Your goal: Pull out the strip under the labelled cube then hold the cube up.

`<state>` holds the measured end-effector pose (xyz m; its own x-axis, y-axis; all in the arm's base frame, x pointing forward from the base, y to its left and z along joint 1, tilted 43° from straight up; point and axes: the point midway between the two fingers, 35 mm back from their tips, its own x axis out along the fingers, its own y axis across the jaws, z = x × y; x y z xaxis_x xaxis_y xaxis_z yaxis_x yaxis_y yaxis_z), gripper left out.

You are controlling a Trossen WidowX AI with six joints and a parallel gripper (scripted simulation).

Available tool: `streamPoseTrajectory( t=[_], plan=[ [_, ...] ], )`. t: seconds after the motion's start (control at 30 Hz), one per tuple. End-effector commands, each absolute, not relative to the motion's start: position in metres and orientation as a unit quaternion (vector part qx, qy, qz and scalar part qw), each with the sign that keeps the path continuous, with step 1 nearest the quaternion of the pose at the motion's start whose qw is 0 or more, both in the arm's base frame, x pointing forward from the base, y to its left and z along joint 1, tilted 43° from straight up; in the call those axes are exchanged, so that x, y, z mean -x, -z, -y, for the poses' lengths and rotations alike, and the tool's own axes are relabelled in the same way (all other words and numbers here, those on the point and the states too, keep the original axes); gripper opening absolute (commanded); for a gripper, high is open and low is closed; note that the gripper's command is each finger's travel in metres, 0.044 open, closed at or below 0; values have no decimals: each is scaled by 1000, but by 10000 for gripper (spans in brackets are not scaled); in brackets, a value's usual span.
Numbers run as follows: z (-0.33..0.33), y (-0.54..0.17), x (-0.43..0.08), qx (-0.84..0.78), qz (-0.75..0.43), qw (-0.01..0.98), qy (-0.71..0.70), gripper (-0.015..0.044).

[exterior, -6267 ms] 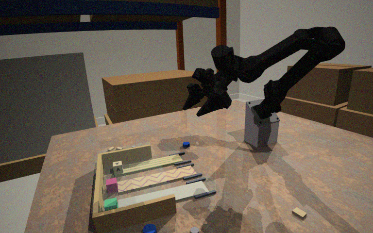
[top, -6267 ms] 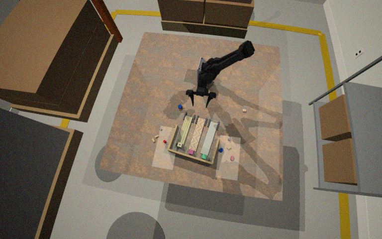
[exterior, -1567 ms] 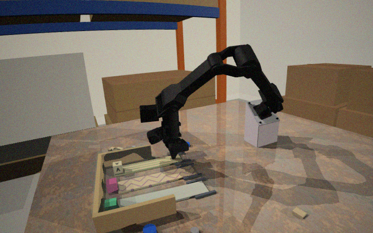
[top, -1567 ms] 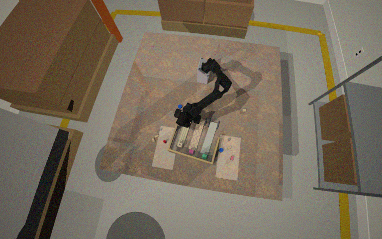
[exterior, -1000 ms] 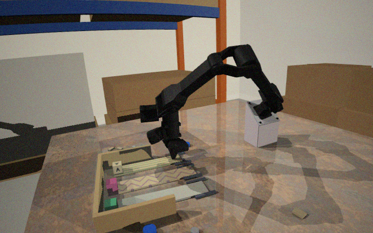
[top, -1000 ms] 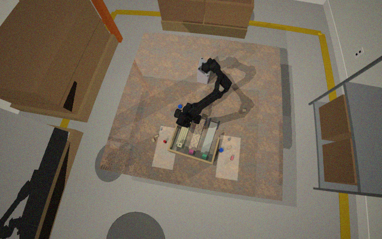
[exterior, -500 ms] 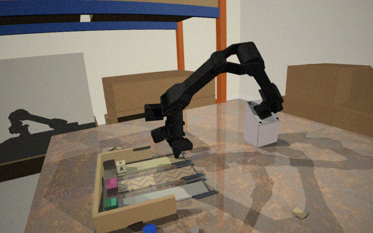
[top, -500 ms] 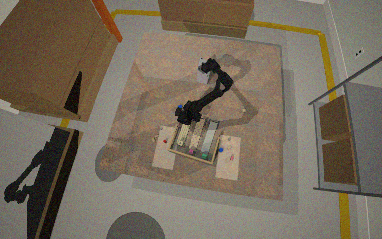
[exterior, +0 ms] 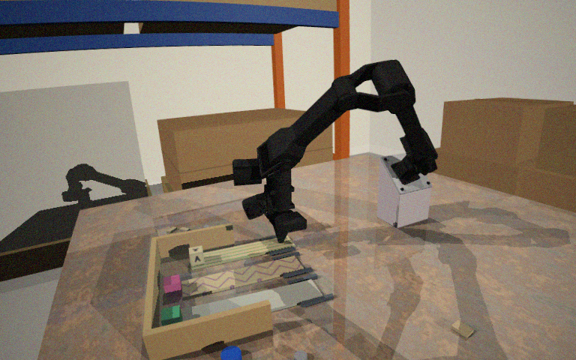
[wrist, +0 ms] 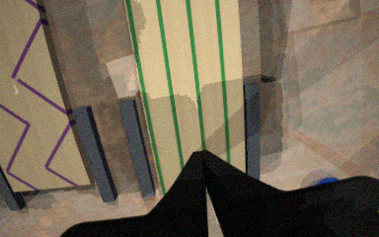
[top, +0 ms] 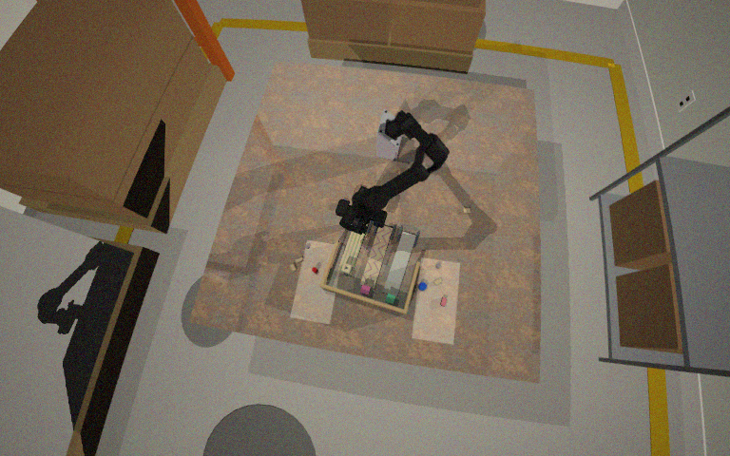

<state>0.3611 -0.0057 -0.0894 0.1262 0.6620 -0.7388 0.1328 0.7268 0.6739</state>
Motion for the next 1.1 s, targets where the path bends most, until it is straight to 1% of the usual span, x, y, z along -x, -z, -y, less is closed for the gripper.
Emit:
streamPoseTrajectory(
  t=[0.0,1.07],
  plan=[
    [0,93,-348,-314,-641,673,-196,0],
    [-8,93,-301,-314,-642,672,-196,0]
  ],
)
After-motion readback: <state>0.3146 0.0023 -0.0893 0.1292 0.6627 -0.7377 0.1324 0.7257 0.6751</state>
